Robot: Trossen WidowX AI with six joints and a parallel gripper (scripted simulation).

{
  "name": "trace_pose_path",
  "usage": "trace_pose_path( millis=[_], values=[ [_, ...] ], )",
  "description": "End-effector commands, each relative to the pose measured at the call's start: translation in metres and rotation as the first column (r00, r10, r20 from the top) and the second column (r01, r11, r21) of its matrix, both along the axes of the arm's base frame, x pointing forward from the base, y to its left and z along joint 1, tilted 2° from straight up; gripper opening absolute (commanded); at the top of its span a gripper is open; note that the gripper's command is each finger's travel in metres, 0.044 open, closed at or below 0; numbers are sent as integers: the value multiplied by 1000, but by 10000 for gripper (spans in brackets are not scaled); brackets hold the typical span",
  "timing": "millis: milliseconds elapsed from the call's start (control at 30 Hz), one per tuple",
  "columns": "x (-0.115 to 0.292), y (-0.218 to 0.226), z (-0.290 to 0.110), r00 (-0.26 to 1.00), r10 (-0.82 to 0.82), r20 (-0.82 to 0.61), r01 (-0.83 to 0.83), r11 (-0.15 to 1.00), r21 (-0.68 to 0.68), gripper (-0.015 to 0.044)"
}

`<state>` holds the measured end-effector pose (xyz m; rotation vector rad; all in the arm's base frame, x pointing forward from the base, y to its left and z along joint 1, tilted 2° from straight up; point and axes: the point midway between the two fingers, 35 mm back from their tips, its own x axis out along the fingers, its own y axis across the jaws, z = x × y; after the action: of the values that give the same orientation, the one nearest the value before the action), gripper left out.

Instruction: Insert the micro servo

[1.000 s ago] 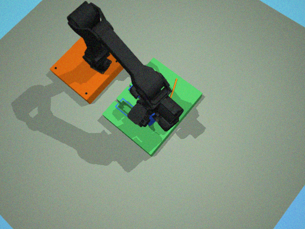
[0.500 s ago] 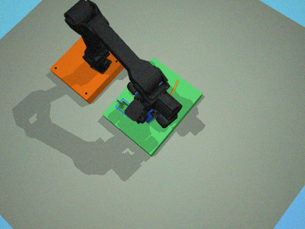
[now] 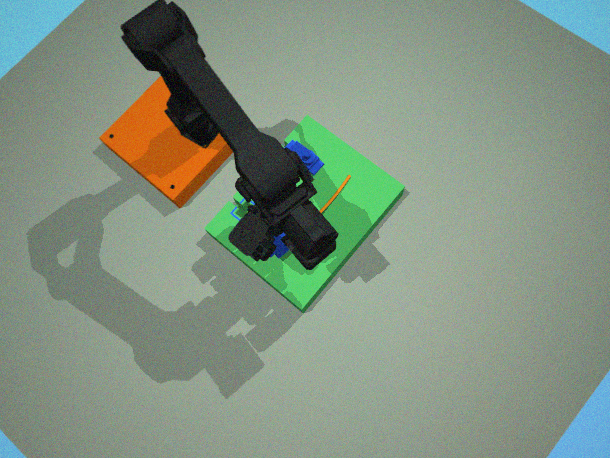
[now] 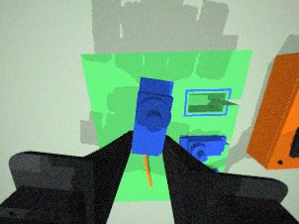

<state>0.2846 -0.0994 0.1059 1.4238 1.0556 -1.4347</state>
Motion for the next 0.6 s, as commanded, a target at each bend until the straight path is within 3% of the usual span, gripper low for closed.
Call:
trace_pose_path(
  millis=[0,300,567],
  values=[
    [-1,-12,1,1000,1,-1,-1,1000,-7,0],
    [-1,-12,1,975,222,-2,-222,975,-5,0],
    [-1,-12,1,876,481,-3,-481,876,-2,0]
  ],
)
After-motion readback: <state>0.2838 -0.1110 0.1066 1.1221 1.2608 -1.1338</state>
